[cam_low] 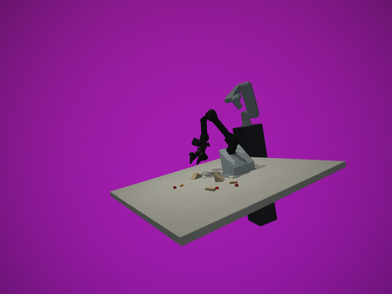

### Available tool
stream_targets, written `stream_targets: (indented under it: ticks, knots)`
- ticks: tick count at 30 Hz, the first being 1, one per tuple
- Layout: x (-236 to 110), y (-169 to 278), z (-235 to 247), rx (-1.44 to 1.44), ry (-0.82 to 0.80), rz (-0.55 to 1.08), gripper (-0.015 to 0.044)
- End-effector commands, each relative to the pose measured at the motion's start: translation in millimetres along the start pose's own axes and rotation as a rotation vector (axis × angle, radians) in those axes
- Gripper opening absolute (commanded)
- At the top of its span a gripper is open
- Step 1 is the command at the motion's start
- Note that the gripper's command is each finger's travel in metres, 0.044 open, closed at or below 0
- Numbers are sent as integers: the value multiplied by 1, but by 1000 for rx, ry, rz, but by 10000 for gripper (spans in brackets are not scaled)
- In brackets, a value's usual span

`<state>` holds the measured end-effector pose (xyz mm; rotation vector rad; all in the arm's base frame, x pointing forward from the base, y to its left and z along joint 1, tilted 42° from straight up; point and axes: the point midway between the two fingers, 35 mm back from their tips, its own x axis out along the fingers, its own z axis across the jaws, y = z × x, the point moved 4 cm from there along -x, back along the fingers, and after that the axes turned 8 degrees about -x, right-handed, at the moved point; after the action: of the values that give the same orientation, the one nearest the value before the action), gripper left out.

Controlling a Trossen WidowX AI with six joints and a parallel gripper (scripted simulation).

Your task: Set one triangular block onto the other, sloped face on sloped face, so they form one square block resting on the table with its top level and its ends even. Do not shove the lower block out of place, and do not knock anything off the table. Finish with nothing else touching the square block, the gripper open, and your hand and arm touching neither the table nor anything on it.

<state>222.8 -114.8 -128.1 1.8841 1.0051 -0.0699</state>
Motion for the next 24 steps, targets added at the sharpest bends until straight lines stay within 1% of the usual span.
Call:
stream_targets:
  ticks: [1, 3, 10, 24]
  knots:
    - [-21, -47, -10, -2, 22, -46, 440]
    - [-27, -59, -18, -6, 46, -48, 440]
    - [-25, -61, -18, -6, 46, -52, 440]
    - [36, -69, -10, -4, 11, -76, 440]
